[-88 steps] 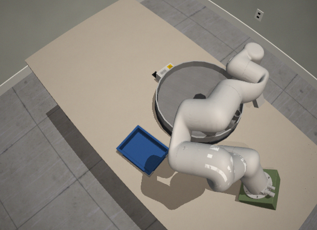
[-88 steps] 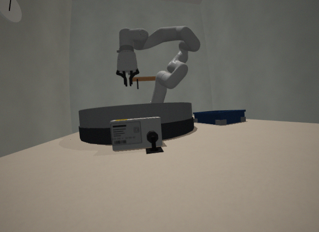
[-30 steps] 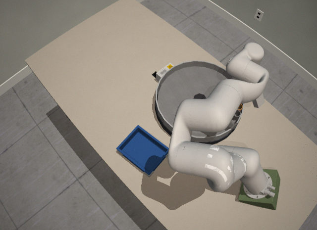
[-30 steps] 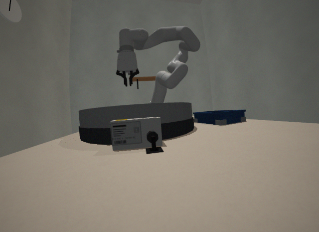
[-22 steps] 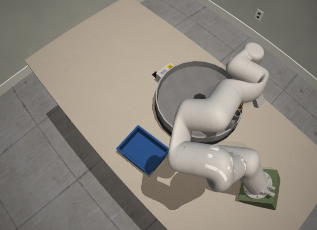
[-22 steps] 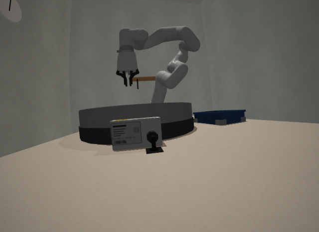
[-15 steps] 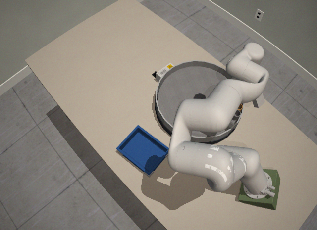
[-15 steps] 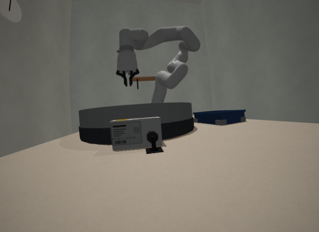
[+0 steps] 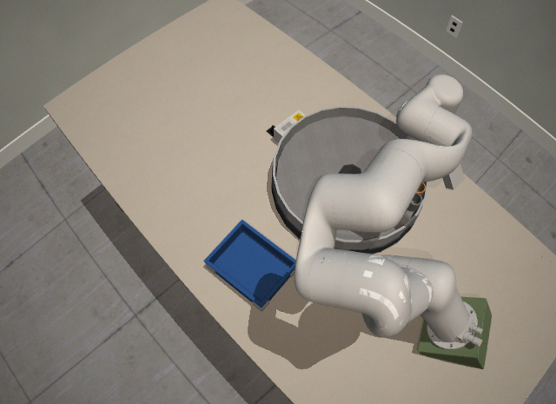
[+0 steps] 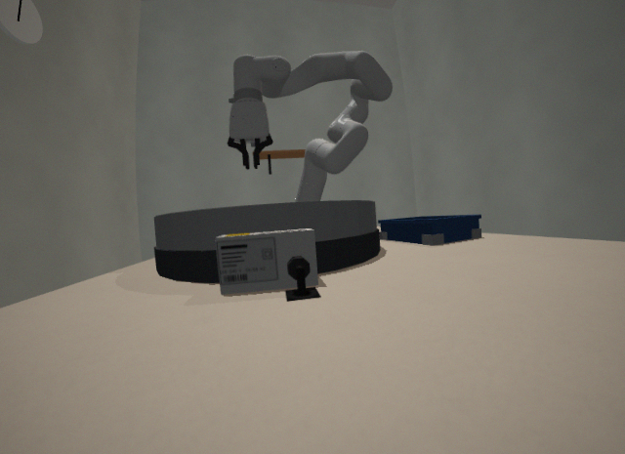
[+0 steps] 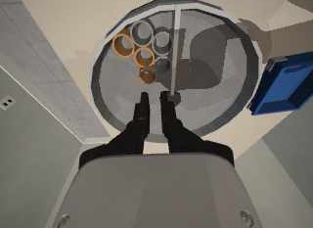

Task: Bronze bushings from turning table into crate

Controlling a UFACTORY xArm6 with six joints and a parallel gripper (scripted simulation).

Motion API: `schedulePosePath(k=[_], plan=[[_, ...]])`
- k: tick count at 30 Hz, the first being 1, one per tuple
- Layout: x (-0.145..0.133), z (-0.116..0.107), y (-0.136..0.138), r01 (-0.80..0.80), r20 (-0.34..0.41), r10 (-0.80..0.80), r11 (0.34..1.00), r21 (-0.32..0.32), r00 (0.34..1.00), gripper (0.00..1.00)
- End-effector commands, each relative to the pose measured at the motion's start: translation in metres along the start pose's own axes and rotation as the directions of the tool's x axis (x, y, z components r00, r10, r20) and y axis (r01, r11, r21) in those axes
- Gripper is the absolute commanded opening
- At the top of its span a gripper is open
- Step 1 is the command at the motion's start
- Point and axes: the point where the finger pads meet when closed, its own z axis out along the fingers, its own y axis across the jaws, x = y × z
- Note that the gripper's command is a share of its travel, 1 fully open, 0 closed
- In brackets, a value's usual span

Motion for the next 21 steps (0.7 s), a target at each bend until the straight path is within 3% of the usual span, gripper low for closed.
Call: schedulePosePath(k=[1, 16, 17, 21], plan=[[-0.001, -0.001, -0.001, 0.001, 0.001, -0.001, 1.000, 0.003, 1.000, 0.15], [-0.001, -0.001, -0.001, 0.001, 0.001, -0.001, 1.000, 0.003, 1.000, 0.15], [-0.001, -0.001, -0.001, 0.001, 0.001, -0.001, 1.000, 0.003, 1.000, 0.47], [-0.007, 0.010, -0.003, -0.024, 0.002, 0.024, 1.000, 0.002, 1.000, 0.47]])
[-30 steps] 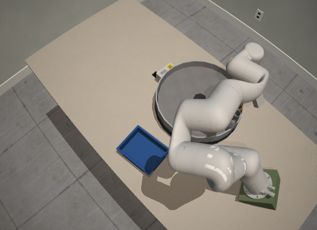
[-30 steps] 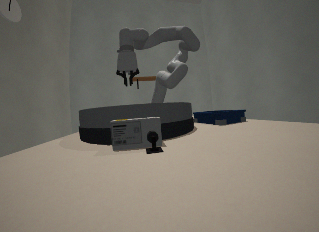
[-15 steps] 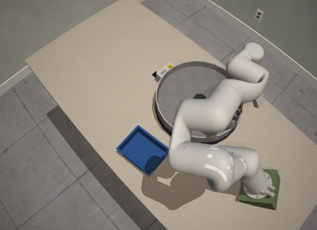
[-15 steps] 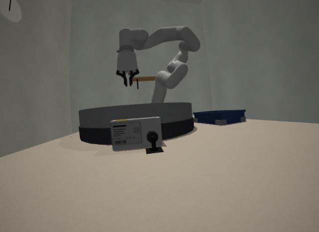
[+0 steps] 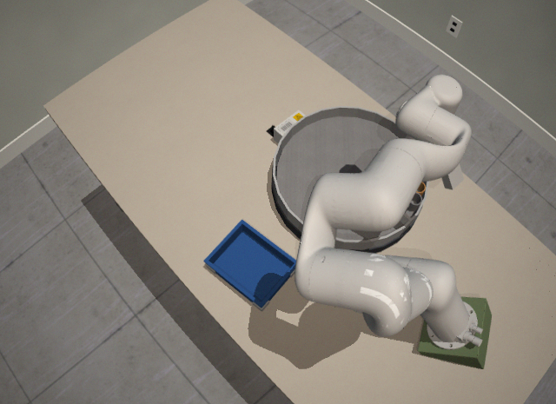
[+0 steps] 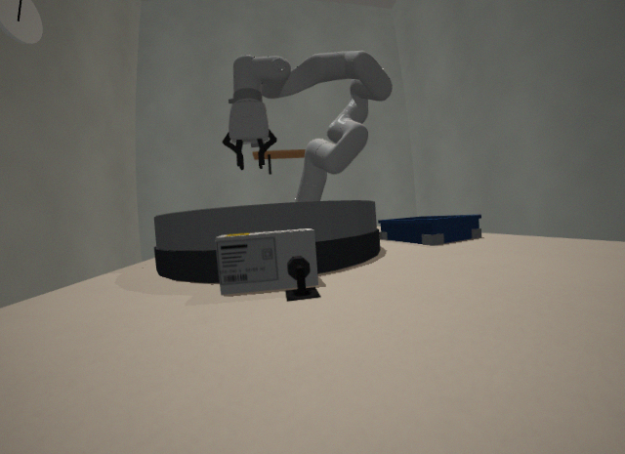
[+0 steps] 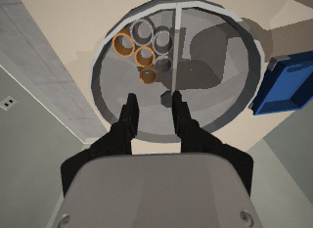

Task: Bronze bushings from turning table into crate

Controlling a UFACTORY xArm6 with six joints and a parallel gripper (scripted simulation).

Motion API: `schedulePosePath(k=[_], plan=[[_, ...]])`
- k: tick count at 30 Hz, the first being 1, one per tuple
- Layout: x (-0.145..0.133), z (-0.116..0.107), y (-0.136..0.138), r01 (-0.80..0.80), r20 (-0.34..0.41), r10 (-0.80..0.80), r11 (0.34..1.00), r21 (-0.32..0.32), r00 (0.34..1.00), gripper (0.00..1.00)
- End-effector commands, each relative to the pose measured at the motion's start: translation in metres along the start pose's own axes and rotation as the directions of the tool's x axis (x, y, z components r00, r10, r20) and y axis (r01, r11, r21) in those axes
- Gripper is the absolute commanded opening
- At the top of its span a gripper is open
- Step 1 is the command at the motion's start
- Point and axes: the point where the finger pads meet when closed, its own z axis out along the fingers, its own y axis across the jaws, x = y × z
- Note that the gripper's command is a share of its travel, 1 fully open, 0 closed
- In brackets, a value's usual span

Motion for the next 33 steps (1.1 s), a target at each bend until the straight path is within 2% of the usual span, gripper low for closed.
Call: schedulePosePath(k=[1, 9, 15, 28, 33], plan=[[-0.008, 0.014, -0.004, -0.032, 0.001, 0.032, 0.999, 0.001, 0.999, 0.47], [-0.039, 0.075, -0.016, -0.165, 0.001, 0.165, 0.986, 0.001, 0.986, 0.47], [-0.044, 0.086, -0.017, -0.188, 0.001, 0.188, 0.982, 0.002, 0.982, 0.47], [-0.045, 0.086, -0.017, -0.189, 0.001, 0.189, 0.982, 0.002, 0.982, 0.47], [-0.045, 0.103, -0.018, -0.189, 0.001, 0.189, 0.982, 0.001, 0.982, 0.47]])
